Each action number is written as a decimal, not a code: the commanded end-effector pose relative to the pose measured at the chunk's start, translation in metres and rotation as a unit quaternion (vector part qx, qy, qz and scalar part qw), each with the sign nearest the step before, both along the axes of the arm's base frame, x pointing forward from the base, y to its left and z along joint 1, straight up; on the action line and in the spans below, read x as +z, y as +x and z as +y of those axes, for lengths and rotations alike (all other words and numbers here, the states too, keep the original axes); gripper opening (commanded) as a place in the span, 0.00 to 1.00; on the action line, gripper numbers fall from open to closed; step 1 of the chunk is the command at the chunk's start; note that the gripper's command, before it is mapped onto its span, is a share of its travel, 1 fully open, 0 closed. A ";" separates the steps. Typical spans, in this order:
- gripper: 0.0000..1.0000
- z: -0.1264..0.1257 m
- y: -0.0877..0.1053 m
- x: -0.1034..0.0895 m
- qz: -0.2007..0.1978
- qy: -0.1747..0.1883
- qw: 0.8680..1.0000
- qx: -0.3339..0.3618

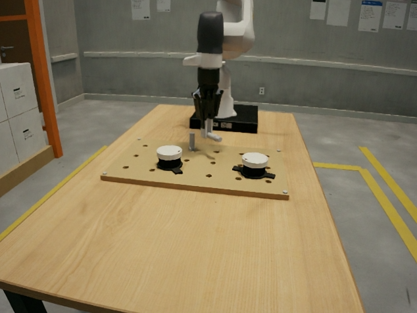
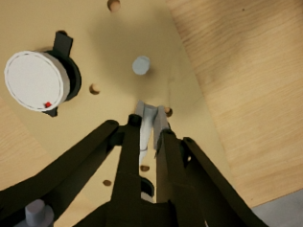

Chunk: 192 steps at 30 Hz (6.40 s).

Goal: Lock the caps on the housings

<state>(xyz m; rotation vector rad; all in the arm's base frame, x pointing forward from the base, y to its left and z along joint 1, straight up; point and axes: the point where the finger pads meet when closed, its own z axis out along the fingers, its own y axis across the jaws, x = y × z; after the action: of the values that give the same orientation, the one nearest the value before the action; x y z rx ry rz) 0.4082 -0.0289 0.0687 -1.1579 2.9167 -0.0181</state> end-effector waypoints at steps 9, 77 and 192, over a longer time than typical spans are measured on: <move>0.10 0.002 -0.002 0.026 0.004 0.005 1.000 0.016; 0.10 0.002 -0.002 0.084 0.004 0.004 0.996 0.086; 0.10 0.002 -0.002 0.084 0.035 -0.159 0.794 0.585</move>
<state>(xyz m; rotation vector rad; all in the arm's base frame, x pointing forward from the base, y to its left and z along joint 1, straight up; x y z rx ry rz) 0.4016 -0.0260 0.1503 -2.8357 1.6716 -0.4188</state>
